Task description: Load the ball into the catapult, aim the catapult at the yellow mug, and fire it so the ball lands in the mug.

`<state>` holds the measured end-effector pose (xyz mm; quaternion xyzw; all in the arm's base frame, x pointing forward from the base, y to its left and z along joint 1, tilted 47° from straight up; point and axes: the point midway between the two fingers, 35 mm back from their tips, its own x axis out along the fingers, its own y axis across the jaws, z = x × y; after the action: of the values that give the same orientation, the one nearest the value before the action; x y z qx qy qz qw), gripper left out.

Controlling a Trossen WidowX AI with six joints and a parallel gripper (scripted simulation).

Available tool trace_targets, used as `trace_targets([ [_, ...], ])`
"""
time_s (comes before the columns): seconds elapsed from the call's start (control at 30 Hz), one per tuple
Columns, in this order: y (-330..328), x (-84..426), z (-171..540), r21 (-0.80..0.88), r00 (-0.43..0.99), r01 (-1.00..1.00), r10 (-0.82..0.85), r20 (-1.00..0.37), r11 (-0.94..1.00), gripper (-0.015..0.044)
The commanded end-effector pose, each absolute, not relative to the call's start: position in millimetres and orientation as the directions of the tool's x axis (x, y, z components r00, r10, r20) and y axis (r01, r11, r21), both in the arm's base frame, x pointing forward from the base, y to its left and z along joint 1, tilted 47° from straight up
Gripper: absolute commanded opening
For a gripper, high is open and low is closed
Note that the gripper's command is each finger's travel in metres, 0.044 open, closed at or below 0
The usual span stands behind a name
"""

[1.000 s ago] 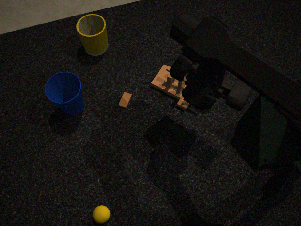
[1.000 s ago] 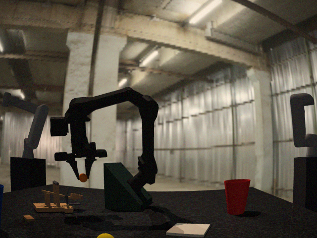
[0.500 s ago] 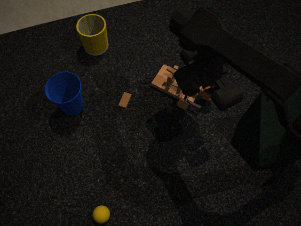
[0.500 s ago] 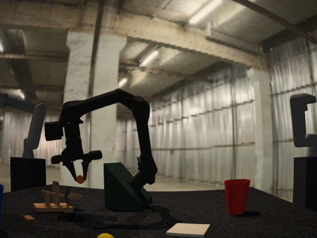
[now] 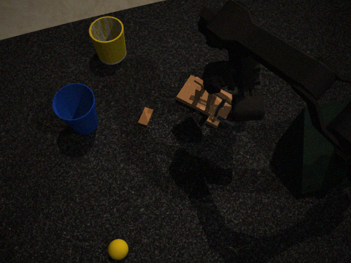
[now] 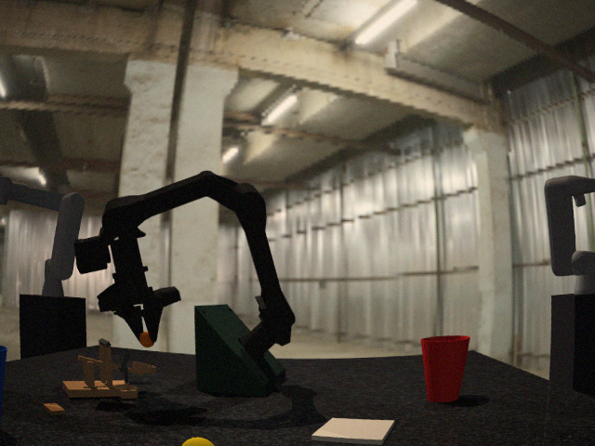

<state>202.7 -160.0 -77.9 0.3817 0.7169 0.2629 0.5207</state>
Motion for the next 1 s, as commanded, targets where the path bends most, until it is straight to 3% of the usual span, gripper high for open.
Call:
trace_targets([
  [0.0, -160, 198, -85, 0.732, -0.186, 0.396, 0.829, -0.528, 0.555, 0.0],
  [0.37, -162, 189, -98, 0.549, -0.219, 0.676, 0.845, -0.488, 0.492, 0.0],
  [0.97, -150, 189, -110, 0.546, -0.219, 0.68, 0.846, -0.487, 0.49, 0.0],
])
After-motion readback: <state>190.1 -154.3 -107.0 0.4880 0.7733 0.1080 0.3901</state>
